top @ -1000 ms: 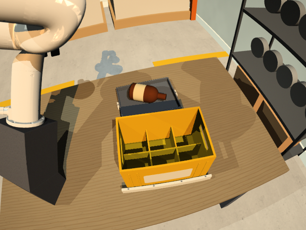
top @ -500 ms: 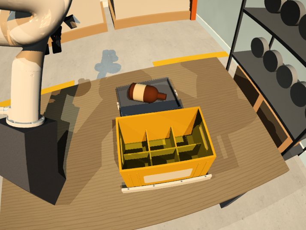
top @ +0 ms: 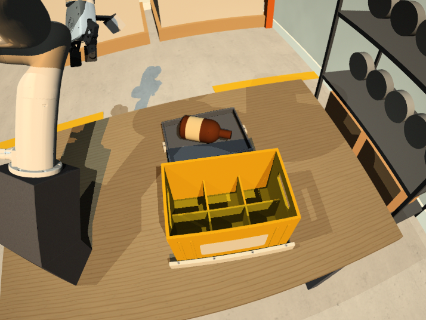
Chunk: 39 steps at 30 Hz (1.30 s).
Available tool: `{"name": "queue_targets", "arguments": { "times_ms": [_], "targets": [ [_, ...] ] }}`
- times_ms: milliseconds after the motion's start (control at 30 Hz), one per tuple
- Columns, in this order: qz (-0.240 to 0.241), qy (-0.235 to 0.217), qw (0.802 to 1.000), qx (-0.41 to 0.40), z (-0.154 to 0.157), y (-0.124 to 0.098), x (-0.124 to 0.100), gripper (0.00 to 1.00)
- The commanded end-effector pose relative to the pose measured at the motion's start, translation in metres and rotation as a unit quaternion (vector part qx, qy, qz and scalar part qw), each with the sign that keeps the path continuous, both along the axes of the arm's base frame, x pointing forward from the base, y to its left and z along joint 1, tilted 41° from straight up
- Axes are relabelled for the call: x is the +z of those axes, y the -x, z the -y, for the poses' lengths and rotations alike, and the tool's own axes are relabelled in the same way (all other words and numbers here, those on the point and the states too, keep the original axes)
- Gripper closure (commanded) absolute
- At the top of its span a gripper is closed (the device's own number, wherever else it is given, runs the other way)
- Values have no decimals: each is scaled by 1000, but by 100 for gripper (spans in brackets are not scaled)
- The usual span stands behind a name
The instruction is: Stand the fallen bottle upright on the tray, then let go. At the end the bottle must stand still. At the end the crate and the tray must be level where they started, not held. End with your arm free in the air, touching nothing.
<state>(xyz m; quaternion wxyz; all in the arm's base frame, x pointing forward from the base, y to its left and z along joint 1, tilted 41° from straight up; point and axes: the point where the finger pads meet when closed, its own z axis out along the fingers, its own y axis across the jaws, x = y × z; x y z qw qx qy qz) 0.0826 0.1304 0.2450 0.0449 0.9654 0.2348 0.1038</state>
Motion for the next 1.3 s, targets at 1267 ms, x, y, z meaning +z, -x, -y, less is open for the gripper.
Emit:
{"name": "queue_targets", "arguments": {
  "times_ms": [1267],
  "targets": [
    [-78, 1, 989, -128, -4, -164, 36, 0]
  ]
}}
